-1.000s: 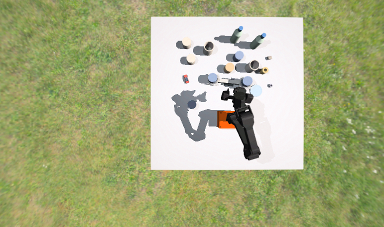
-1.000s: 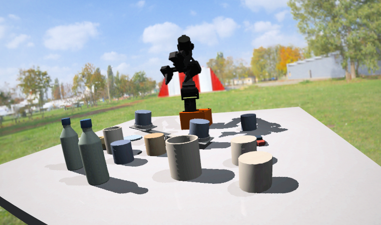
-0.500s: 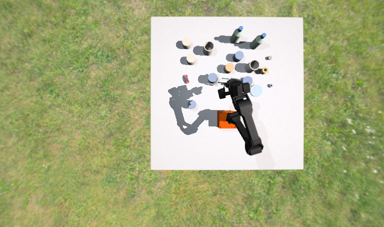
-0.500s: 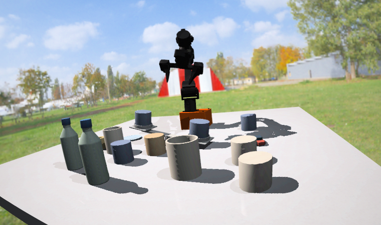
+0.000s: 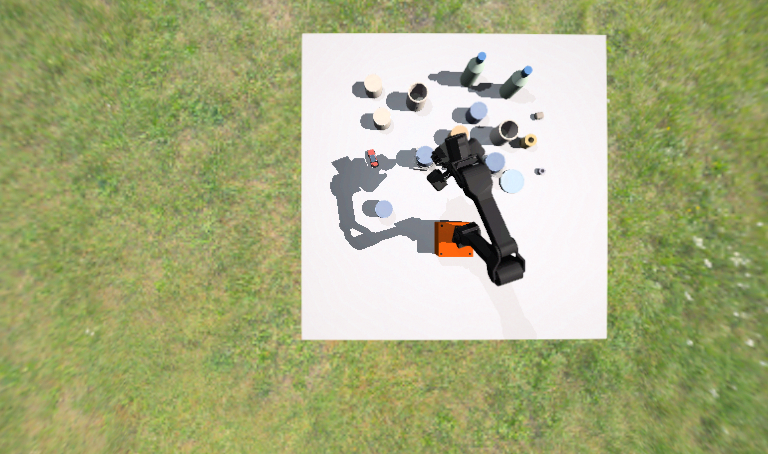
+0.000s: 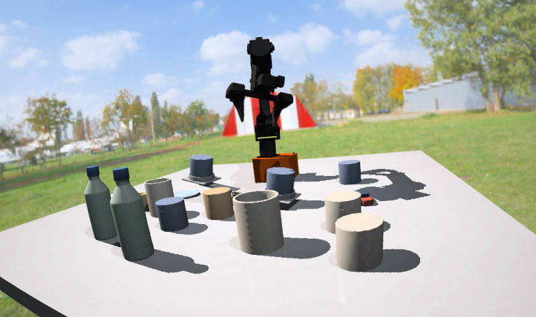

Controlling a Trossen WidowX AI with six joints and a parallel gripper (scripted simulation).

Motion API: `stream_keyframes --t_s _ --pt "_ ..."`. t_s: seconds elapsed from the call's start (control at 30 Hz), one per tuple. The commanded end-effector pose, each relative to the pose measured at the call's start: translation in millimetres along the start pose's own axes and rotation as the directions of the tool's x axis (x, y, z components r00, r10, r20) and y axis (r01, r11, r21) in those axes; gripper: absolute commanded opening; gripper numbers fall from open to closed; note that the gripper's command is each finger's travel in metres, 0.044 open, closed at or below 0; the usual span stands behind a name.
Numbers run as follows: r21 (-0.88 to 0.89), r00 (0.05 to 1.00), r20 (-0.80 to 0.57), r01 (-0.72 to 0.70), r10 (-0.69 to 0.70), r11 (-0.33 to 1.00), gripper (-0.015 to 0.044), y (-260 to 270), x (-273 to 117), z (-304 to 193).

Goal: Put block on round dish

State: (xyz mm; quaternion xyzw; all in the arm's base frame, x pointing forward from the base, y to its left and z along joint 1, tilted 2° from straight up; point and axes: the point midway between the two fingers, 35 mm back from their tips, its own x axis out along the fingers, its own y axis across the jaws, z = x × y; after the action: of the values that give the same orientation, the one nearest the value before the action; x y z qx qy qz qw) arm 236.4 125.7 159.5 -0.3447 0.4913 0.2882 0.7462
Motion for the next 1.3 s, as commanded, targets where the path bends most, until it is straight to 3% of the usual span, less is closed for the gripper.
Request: stream_keyframes --t_s 0.0,0.63,1.27 --pt "-0.124 0.997 -0.051 -0.06 0.055 0.99 0.044 4 16 12" --pt "-0.578 0.938 -0.238 -0.347 0.253 0.739 0.044 26 97 57" --pt "-0.59 0.934 -0.245 -0.356 0.259 0.725 0.044 32 117 54"
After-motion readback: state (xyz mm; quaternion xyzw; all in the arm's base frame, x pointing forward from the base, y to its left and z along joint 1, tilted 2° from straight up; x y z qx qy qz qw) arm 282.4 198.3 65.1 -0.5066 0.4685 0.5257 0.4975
